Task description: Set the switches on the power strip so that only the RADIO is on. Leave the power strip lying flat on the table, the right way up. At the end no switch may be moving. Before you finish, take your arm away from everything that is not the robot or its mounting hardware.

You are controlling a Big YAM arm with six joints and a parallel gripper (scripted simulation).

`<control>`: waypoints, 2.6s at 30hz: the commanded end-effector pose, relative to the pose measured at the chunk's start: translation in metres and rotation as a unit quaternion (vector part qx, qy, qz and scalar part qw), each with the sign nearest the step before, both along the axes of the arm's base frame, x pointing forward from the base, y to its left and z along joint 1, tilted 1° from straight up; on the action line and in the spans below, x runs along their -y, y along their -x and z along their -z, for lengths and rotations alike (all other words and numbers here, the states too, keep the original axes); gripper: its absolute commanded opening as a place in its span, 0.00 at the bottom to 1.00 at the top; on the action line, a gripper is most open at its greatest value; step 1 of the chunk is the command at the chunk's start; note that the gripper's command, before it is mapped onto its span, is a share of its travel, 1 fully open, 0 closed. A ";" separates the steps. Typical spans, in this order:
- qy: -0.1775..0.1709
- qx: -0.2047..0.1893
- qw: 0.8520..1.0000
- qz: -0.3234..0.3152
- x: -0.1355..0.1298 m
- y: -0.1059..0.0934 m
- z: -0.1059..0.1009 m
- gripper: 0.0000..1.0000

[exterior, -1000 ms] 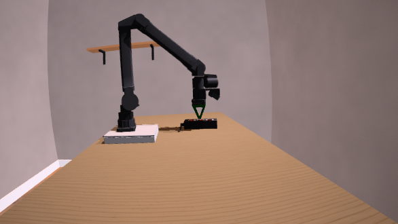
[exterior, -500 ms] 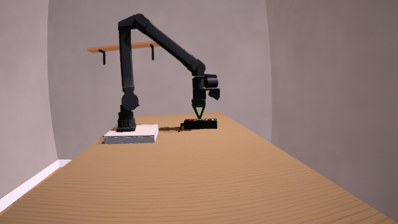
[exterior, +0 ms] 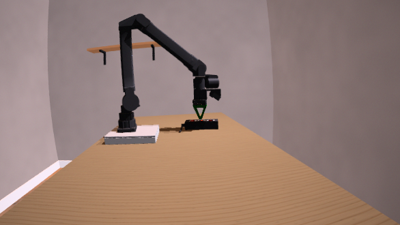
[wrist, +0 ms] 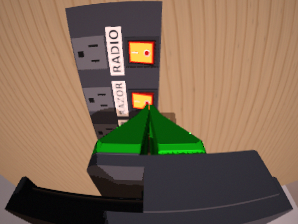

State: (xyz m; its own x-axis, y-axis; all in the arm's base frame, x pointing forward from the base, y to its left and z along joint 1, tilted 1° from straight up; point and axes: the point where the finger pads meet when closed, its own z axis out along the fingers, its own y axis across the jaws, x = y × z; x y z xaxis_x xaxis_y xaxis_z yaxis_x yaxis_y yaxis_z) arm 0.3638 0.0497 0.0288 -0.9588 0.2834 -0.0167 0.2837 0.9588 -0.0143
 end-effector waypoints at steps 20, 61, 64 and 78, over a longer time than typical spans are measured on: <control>-0.004 0.024 1.000 0.000 -0.005 -0.014 -0.012 0.00; -0.002 0.009 1.000 0.000 -0.003 -0.007 0.010 0.00; -0.002 0.010 1.000 0.000 -0.003 -0.007 0.011 0.00; -0.002 0.007 1.000 0.000 -0.003 -0.005 0.014 0.00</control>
